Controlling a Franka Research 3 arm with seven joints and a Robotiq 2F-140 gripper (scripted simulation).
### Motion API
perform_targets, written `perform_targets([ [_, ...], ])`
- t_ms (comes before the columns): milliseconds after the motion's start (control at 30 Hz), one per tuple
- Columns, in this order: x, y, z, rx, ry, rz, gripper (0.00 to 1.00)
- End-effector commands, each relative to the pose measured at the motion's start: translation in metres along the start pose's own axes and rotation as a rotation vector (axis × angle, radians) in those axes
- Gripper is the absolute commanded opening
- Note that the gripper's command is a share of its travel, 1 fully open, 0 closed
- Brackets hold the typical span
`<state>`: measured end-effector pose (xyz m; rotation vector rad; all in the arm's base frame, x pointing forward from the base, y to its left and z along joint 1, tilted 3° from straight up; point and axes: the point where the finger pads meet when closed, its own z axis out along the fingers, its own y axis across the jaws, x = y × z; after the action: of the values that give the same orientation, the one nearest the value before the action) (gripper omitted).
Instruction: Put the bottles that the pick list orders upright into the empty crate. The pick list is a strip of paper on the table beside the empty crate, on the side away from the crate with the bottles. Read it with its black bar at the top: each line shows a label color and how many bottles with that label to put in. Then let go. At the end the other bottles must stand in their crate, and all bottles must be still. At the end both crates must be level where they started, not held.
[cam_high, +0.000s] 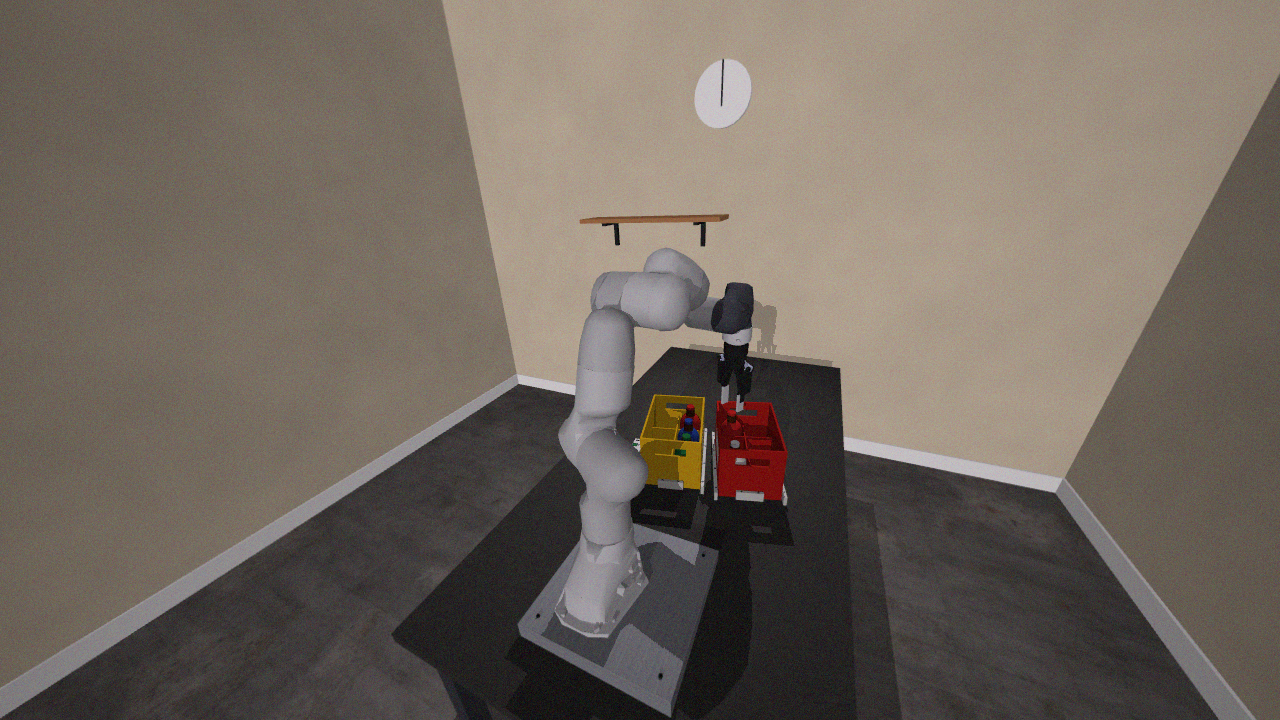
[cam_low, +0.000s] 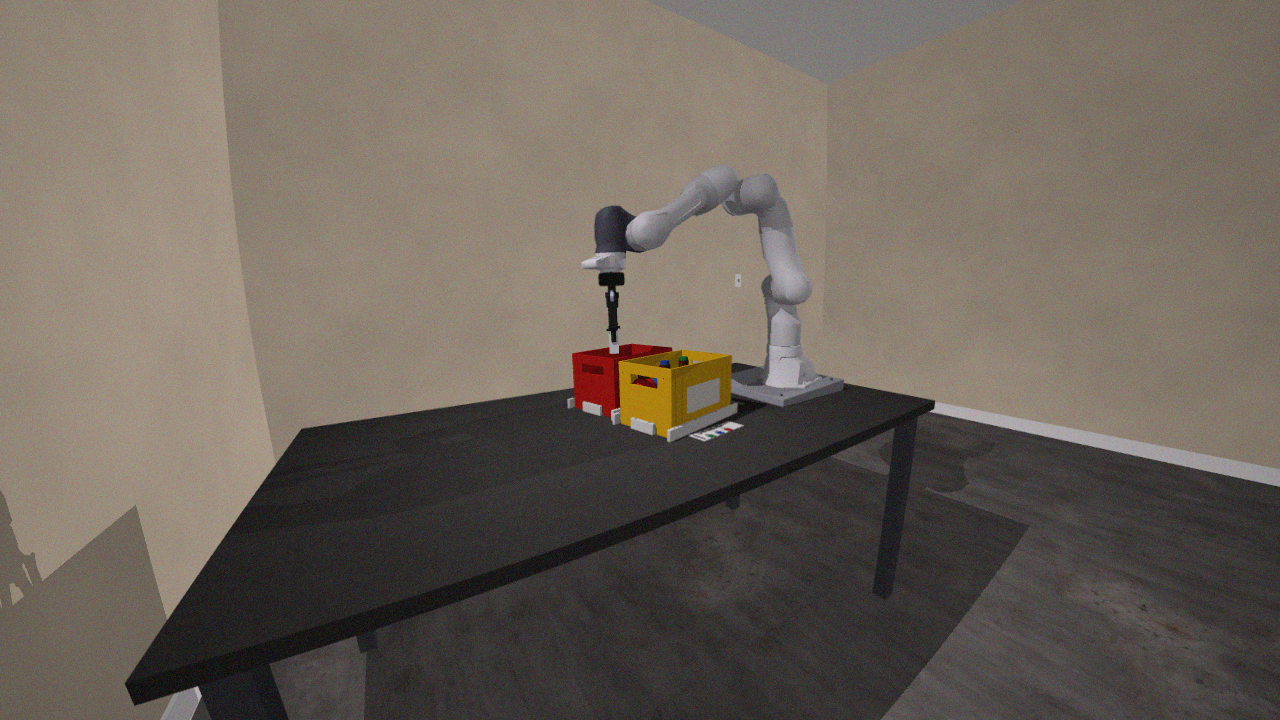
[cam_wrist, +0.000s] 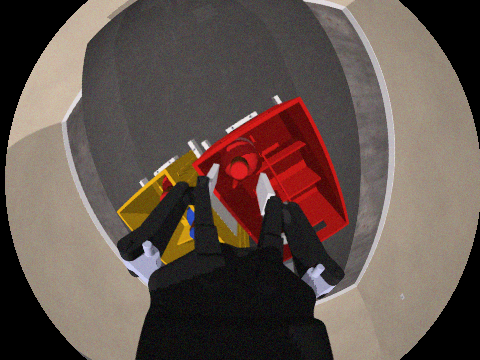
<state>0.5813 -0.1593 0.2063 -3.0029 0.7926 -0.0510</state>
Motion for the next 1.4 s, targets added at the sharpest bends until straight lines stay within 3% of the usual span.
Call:
perform_targets([
  [0,0.002,-0.002,0.004,0.000,0.009,-0.005,0.38],
  [967,0.003,-0.002,0.040,0.000,0.009,-0.005,0.38],
  [1367,0.003,-0.002,0.046,0.000,0.009,-0.005,0.38],
])
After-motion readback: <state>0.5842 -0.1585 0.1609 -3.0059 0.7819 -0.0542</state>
